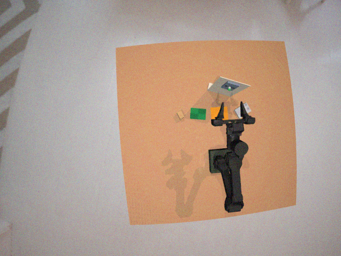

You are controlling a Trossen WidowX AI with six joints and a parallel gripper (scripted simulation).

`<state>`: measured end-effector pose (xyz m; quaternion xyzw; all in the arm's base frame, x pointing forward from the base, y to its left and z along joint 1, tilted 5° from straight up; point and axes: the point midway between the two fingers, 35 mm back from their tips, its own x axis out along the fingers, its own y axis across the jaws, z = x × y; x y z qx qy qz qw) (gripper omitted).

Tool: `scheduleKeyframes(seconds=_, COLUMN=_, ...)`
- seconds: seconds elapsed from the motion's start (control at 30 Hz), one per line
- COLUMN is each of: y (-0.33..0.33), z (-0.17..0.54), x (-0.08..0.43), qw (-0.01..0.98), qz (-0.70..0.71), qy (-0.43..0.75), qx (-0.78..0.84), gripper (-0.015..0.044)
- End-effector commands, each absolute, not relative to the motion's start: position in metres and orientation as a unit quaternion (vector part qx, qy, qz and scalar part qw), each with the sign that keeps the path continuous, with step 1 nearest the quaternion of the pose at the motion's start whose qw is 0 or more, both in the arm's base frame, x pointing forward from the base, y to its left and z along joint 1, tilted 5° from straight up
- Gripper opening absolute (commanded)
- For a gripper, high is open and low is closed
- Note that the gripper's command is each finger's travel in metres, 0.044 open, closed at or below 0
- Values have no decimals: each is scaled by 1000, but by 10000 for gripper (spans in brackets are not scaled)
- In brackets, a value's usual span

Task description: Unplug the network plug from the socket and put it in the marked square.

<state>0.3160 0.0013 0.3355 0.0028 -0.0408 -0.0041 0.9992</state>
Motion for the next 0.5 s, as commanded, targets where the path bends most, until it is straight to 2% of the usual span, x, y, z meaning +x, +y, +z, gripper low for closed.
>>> scheduleKeyframes(seconds=0.0, y=1, z=335, x=316, qw=999, qz=-4, qy=-41, qx=6, gripper=374)
scheduleKeyframes(seconds=0.27, y=-2, z=303, x=325, qw=991, qz=-3, qy=-32, qx=131, gripper=164)
scheduleKeyframes(seconds=0.47, y=-5, z=278, x=329, qw=972, qz=-4, qy=-25, qx=233, gripper=156)
